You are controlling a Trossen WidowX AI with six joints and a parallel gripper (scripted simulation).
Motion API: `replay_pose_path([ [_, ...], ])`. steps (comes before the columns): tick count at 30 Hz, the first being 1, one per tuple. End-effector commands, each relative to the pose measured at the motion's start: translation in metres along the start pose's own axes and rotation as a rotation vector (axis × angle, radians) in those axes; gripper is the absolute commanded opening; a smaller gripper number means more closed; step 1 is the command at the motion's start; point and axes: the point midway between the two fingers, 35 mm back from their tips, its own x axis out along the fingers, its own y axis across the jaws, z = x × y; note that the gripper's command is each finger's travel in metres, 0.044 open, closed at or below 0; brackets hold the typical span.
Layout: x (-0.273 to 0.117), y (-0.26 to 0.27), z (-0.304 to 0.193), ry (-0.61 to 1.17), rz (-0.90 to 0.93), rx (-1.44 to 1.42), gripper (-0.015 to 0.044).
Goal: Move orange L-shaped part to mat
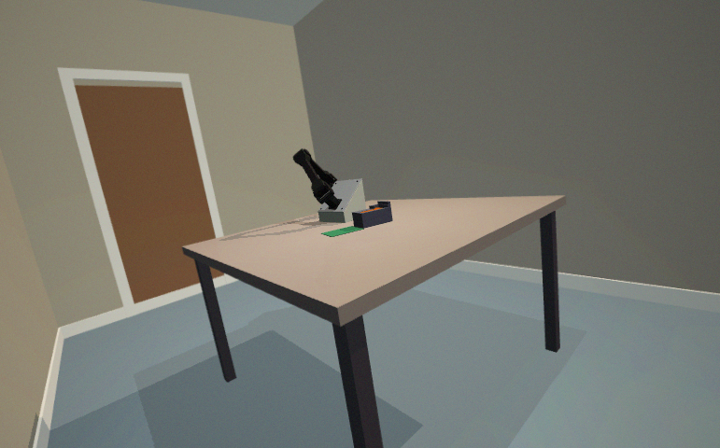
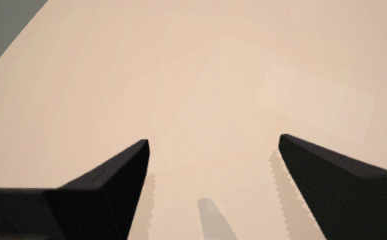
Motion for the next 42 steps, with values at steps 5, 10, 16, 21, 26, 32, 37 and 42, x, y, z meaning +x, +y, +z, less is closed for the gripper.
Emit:
replay_pose_path([
  [5, -0.002, 0.003, 0.025, 0.024, -0.028, 0.043, 0.0269],
  [10, -0.006, 0.003, 0.075, 0.082, -0.076, 0.127, 0.0180],
  [16, 0.003, -0.011, 0.148, 0.176, -0.119, 0.207, 0.0180],
  [21, 0.008, -0.041, 0.213, 0.236, -0.159, 0.310, 0.0180],
  [26, 0.017, -0.085, 0.267, 0.288, -0.214, 0.401, 0.0180],
  [32, 0.028, -0.161, 0.324, 0.371, -0.277, 0.499, 0.0180],
  [37, 0.033, -0.243, 0.355, 0.443, -0.364, 0.586, 0.0180],
  [42, 0.030, -0.335, 0.367, 0.529, -0.457, 0.639, 0.0180],
])
